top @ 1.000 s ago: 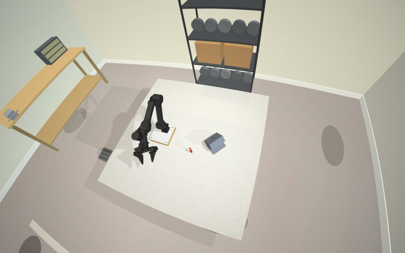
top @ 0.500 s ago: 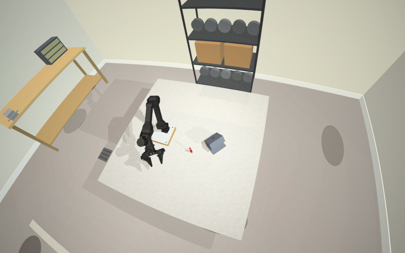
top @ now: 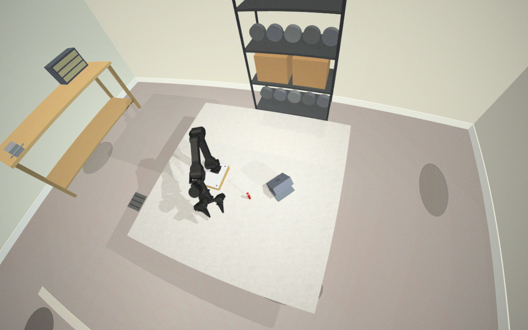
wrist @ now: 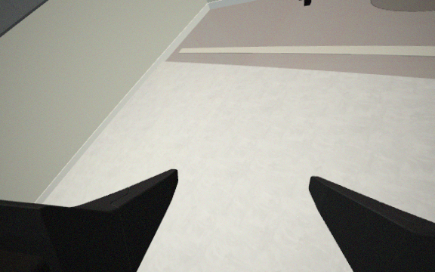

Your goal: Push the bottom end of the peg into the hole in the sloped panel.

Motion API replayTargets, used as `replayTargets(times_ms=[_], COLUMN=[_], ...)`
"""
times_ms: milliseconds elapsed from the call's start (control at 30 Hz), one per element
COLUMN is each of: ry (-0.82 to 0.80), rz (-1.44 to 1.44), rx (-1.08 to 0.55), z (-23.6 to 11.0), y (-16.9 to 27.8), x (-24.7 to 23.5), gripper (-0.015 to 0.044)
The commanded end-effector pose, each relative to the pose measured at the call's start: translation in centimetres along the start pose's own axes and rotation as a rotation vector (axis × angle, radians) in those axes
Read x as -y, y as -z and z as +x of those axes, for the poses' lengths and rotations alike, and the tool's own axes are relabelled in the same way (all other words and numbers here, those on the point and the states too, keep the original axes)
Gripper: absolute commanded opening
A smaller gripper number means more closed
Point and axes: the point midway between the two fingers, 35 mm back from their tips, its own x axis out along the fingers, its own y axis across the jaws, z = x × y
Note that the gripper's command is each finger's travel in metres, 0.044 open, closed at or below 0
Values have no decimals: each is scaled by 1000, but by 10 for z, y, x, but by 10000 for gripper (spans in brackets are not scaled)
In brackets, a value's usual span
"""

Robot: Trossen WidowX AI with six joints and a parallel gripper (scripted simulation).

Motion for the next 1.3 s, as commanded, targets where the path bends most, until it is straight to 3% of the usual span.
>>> replayTargets(times_ms=[0,1267], ry=[0,21], rz=[-21,-341], rx=[-71,-606], z=[9,29], y=[12,117], x=[-10,-111], gripper=[440,440])
